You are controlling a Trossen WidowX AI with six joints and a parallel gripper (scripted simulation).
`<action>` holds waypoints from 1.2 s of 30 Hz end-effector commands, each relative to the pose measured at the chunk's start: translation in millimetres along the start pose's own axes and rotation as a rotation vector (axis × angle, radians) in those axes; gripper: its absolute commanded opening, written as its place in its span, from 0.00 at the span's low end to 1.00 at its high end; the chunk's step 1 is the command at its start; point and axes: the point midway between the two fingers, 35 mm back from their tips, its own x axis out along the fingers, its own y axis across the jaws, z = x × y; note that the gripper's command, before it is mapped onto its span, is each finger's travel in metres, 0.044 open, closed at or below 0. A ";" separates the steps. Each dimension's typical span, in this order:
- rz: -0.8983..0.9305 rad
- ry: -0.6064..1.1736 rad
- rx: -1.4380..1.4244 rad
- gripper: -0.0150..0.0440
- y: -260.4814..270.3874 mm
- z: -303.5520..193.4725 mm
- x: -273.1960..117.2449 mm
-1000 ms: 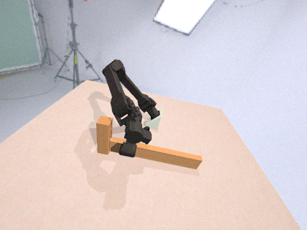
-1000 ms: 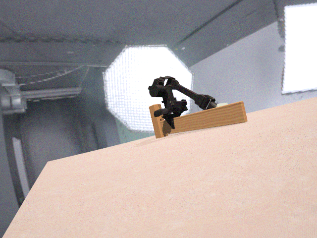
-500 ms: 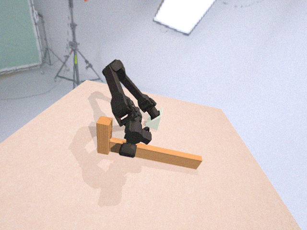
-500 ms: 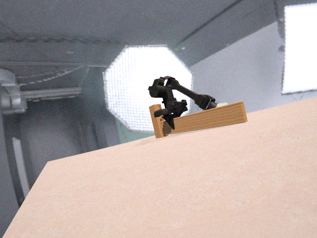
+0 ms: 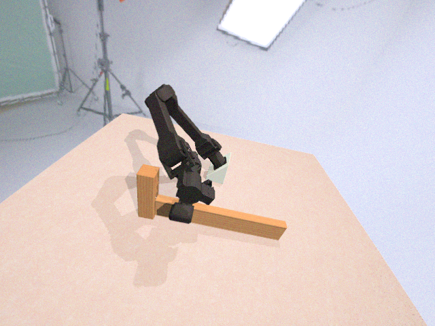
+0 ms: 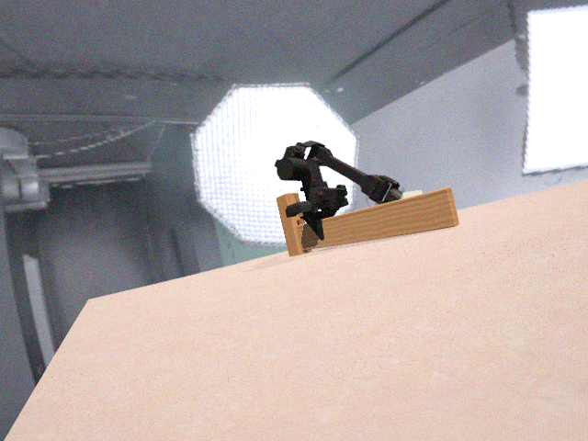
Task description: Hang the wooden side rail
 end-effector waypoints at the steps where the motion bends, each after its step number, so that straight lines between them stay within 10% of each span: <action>1: 0.000 0.000 0.000 0.57 0.0 0.0 0.0; 11: -0.002 0.000 0.003 1.00 -0.7 0.5 -23.0; 36: -0.010 0.001 0.002 1.00 -0.3 27.3 -41.6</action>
